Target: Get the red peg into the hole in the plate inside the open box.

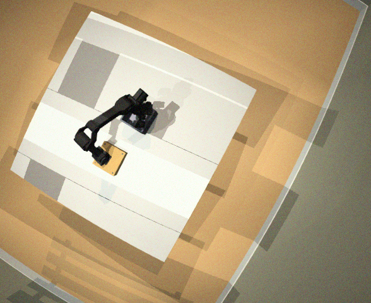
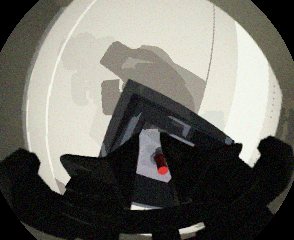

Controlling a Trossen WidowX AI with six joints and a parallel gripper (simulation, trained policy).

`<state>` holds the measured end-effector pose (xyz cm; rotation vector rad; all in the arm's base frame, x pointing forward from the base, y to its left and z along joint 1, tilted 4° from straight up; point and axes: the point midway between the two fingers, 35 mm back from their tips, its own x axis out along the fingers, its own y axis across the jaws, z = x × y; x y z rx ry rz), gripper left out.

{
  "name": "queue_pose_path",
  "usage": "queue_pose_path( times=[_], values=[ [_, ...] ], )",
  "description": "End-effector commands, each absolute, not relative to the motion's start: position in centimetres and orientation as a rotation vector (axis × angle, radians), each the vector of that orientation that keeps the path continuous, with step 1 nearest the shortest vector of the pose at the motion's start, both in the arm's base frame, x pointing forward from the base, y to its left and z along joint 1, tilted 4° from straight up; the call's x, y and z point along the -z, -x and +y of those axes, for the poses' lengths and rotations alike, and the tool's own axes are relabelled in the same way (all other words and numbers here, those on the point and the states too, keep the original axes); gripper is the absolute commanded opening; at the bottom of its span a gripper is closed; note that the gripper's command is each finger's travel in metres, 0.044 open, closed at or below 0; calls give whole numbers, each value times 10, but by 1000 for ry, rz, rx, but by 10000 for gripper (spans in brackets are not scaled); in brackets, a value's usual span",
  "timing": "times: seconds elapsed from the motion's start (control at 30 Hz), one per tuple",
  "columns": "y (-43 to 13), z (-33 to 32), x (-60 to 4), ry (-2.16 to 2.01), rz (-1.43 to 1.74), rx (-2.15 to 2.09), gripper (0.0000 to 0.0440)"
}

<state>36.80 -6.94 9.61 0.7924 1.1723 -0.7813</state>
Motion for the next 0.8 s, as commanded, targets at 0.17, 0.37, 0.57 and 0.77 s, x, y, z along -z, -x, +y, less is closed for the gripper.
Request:
queue_pose_path(
  times=[0.17, 0.37, 0.57, 0.77],
  values=[
    [-376, -83, -94, -788, 1206, 784, 117],
    [-379, -94, -93, -789, 1227, 793, 112],
    [-380, -110, -94, -783, 1231, 810, 111],
    [-378, -127, -97, -773, 1232, 833, 113]
  ],
)
